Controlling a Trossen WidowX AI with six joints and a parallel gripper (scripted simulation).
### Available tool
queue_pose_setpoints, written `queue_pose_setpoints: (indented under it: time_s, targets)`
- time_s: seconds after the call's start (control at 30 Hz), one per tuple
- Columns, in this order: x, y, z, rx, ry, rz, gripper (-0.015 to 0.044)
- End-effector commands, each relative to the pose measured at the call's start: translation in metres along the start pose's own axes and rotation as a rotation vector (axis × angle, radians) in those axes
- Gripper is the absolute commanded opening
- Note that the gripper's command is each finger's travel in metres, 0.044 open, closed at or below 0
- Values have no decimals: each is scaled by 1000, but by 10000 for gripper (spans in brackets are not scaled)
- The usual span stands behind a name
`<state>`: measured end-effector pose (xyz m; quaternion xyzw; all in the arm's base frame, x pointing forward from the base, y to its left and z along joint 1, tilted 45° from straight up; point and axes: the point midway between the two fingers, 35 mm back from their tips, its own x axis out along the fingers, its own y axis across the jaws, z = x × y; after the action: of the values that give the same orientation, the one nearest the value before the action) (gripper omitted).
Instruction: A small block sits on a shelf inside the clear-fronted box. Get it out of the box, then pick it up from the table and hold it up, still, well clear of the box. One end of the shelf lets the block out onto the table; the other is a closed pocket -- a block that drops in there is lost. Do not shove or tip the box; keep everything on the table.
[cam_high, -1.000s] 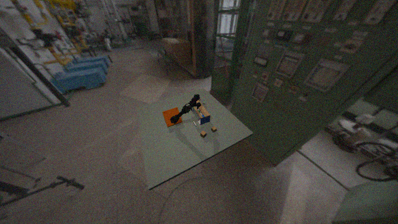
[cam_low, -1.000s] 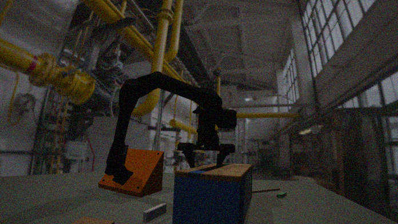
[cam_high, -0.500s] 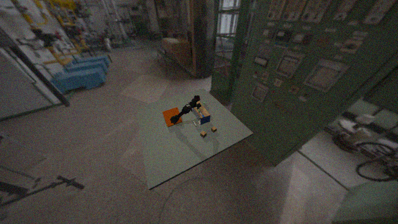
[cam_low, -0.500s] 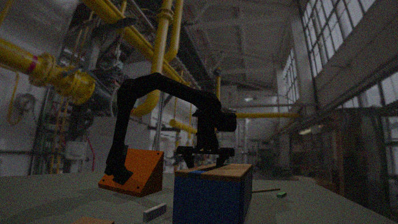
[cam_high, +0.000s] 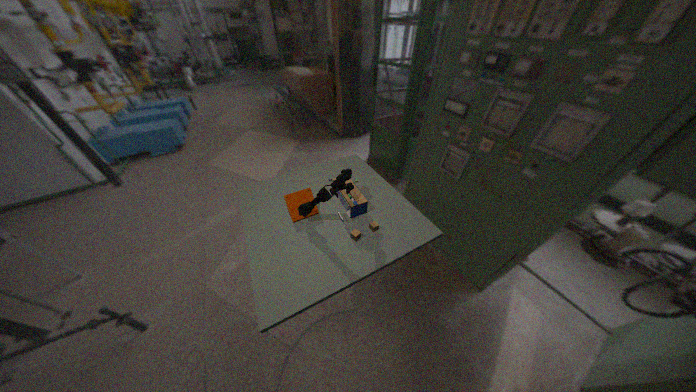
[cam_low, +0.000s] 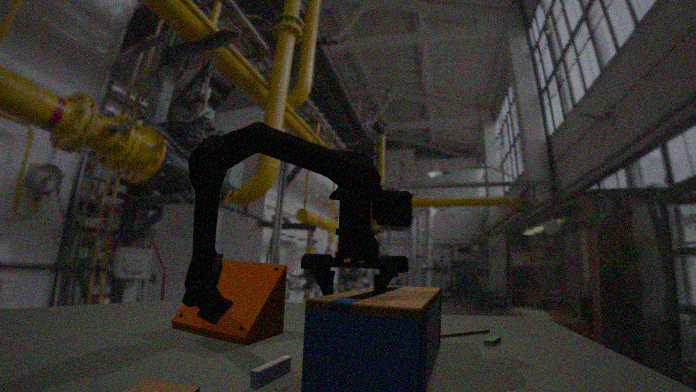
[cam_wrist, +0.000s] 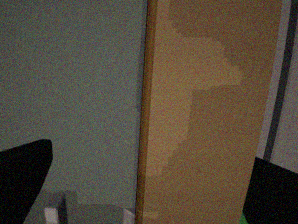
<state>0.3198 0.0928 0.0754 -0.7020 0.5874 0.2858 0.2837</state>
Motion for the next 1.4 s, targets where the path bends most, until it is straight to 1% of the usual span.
queue_pose_setpoints:
  time_s: [0.0, 1.37]
  targets:
    - [2, 2, -11, -6, 9, 8, 400]
    - [0, 1, -97, -6, 13, 8, 400]
